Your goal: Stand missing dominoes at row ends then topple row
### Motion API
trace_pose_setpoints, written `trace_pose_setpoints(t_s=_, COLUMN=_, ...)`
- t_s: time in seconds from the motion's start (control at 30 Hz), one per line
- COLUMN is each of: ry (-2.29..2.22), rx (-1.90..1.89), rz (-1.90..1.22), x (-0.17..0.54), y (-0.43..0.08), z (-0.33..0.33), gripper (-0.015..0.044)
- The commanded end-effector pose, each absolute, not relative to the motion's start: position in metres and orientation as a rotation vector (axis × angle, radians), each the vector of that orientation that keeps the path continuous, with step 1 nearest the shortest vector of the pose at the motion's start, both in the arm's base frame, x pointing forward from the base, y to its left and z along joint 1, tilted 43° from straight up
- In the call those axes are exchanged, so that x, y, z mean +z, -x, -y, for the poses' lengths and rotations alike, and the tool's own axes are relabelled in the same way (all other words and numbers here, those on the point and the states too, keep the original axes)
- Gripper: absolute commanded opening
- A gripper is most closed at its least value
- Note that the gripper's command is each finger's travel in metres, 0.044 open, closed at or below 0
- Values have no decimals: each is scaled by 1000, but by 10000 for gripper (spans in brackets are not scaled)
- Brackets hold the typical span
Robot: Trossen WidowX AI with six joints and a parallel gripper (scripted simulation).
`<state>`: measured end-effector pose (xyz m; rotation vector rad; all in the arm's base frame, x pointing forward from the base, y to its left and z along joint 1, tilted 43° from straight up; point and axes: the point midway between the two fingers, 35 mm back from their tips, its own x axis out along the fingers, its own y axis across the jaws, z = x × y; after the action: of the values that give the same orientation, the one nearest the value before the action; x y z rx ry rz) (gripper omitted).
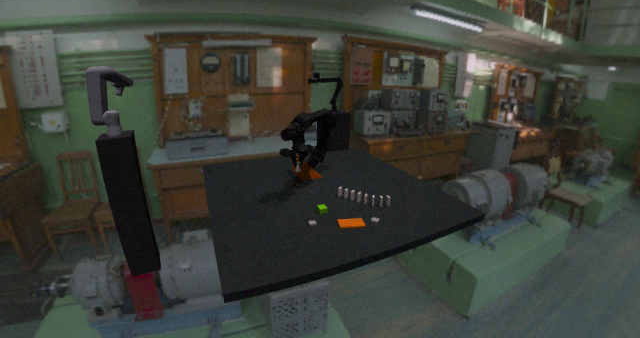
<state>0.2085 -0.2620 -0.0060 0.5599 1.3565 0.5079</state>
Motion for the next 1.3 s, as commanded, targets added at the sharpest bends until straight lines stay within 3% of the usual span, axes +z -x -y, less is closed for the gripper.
trace_pose_setpoints(t_s=0.0, ry=-450, rx=593, rz=-1312, x=39, y=-243, z=222, gripper=107)
trace_pose_setpoints(t_s=0.23, ry=-281, rx=756, rz=-1210, x=111, y=-278, z=132, gripper=107)
trace_pose_setpoints(t_s=0.47, ry=-267, rx=772, rz=-1200, x=117, y=-279, z=123, gripper=107)
trace_pose_setpoints(t_s=1.27, ry=-265, rx=770, rz=-1198, x=39, y=-299, z=54, gripper=107)
